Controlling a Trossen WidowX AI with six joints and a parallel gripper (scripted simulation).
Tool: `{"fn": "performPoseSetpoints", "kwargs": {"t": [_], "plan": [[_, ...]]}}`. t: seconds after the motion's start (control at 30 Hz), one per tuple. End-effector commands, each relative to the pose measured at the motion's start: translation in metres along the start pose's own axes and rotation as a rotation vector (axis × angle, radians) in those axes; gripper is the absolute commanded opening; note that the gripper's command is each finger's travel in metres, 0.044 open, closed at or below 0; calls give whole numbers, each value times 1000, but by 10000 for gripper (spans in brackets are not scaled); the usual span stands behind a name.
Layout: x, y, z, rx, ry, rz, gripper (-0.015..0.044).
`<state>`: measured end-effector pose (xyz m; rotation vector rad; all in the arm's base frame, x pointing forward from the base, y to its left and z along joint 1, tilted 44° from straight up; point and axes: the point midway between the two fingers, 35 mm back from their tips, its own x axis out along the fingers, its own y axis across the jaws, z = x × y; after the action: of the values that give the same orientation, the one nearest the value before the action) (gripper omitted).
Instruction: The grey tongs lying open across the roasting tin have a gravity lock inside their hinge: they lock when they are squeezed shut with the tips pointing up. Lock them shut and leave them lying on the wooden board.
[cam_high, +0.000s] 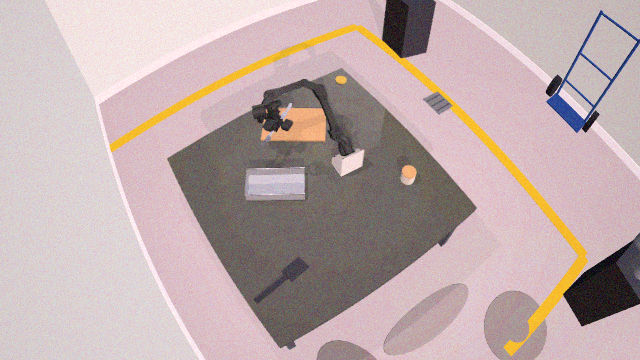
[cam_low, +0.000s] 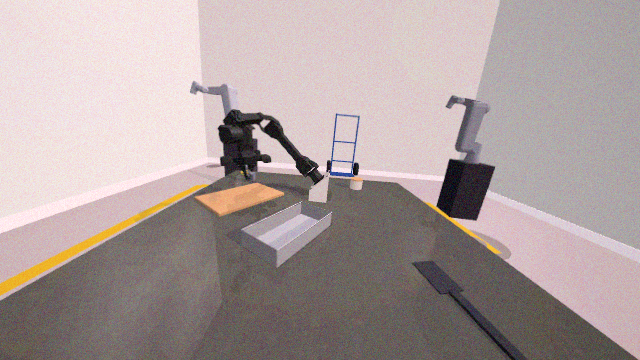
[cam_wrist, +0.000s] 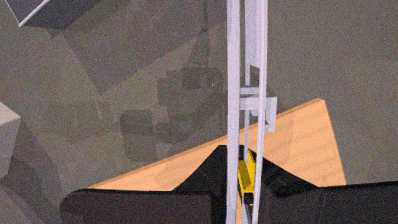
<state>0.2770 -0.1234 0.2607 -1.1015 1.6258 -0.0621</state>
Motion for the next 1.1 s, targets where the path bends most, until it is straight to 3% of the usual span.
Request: {"fn": "performPoseSetpoints", "kwargs": {"t": [0.0, 1.07], "plan": [[0, -1, -7, 168, -7, 3, -150], [3, -11, -65, 1468, -9, 22, -150]]}}
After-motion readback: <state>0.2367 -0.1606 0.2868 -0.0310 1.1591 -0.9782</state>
